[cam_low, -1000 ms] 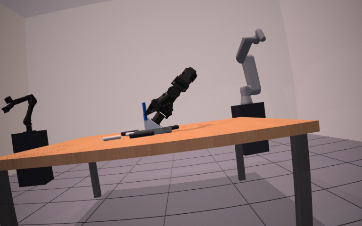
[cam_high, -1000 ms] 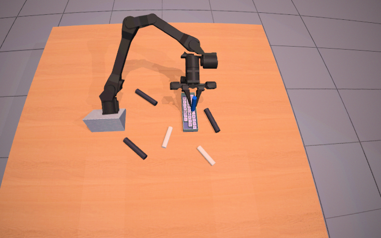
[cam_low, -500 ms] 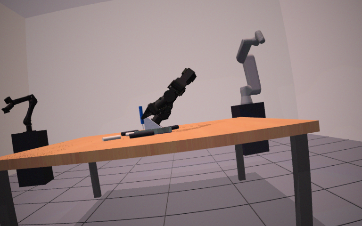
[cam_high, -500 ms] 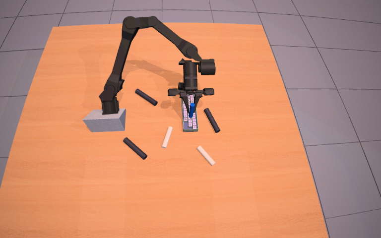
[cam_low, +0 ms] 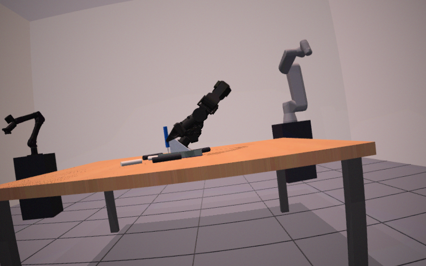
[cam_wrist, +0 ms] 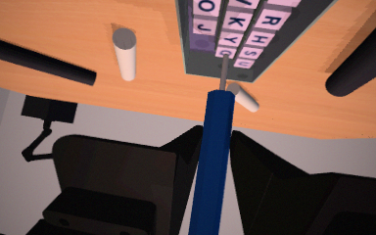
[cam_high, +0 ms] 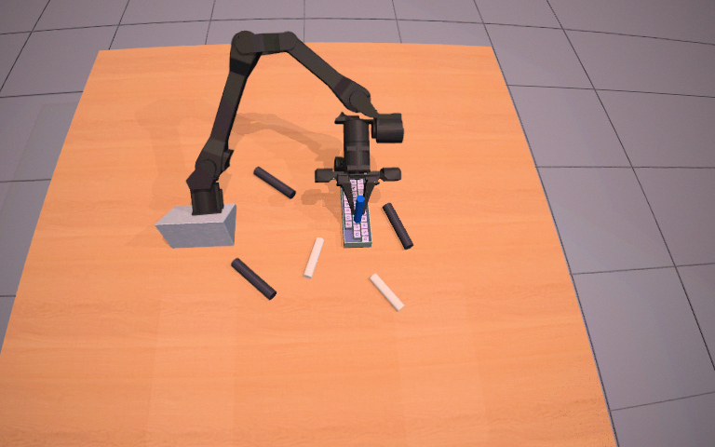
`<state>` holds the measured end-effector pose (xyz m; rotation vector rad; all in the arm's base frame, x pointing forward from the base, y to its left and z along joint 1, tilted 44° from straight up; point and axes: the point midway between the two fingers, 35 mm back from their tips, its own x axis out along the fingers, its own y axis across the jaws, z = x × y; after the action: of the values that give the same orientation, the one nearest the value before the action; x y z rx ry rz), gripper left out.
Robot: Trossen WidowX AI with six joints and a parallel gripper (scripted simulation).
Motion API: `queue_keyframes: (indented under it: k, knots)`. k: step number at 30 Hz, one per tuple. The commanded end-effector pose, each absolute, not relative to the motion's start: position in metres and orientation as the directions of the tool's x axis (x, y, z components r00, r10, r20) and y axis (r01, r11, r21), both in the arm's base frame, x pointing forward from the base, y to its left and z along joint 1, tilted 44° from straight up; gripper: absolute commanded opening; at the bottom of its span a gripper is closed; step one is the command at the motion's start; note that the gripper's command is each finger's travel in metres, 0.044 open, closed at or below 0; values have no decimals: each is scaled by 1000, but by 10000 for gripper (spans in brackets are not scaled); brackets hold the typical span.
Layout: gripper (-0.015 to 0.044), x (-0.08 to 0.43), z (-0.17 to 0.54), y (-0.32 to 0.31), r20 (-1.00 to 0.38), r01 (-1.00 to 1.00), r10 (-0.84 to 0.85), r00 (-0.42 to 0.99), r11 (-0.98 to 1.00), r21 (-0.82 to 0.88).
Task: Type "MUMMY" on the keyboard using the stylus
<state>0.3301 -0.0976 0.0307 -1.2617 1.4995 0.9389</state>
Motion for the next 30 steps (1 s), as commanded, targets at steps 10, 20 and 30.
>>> queue_keyframes:
  k: [10, 20, 30]
  knots:
    - [81, 332, 32, -97, -961, -983, -274, -39, 184, -13]
    - [81, 332, 32, -97, -961, -983, -274, -39, 184, -13]
    - [81, 332, 30, -95, -961, -983, -274, -38, 184, -13]
